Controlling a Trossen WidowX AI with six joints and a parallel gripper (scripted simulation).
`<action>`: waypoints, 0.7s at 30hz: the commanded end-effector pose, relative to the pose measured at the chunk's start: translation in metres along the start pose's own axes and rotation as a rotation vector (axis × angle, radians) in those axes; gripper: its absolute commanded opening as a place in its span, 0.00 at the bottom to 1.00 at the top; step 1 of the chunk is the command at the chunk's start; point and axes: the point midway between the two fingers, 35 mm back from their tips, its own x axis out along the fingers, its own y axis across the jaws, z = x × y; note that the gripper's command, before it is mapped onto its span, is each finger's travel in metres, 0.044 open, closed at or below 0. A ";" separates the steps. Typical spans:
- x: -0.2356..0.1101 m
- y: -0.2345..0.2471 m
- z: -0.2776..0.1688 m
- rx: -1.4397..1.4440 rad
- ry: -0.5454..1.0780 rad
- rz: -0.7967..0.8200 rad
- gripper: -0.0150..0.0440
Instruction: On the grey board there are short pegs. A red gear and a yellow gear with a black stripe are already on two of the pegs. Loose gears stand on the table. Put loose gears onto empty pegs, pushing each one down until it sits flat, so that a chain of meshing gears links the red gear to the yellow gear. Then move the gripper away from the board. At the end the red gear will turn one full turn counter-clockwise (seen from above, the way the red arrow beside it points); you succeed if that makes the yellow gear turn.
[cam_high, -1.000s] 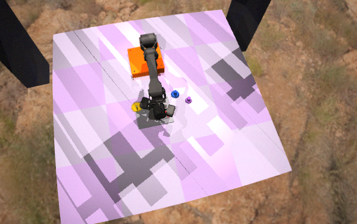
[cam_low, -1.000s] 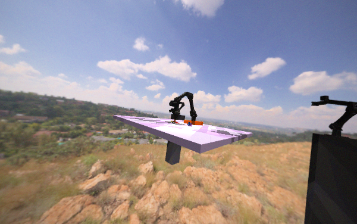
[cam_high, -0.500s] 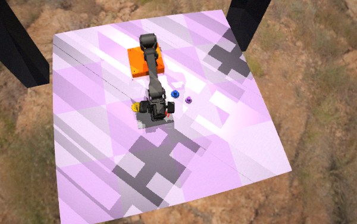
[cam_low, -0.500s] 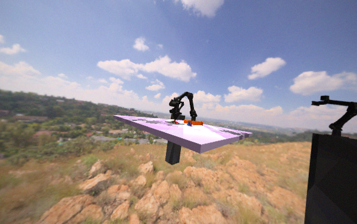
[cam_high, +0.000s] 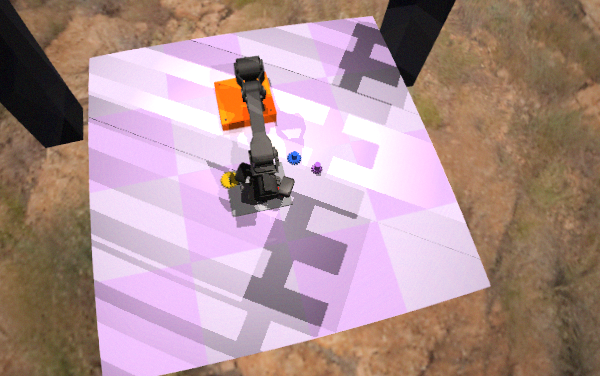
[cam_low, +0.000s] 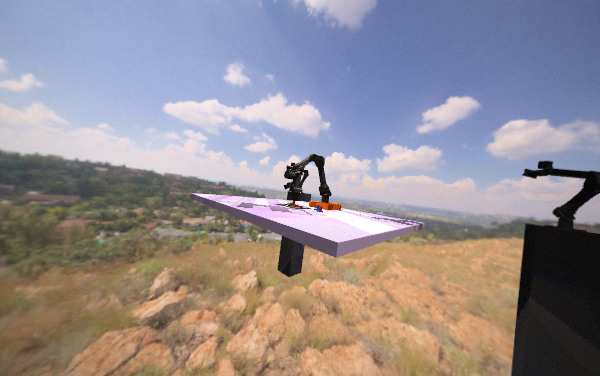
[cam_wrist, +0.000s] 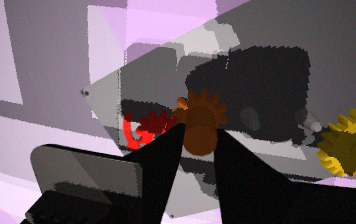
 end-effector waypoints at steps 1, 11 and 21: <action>0.002 -0.001 -0.001 0.100 0.001 -0.002 0.25; 0.003 0.000 0.000 0.106 0.001 -0.002 0.25; 0.001 0.000 0.000 -0.042 0.001 -0.002 0.49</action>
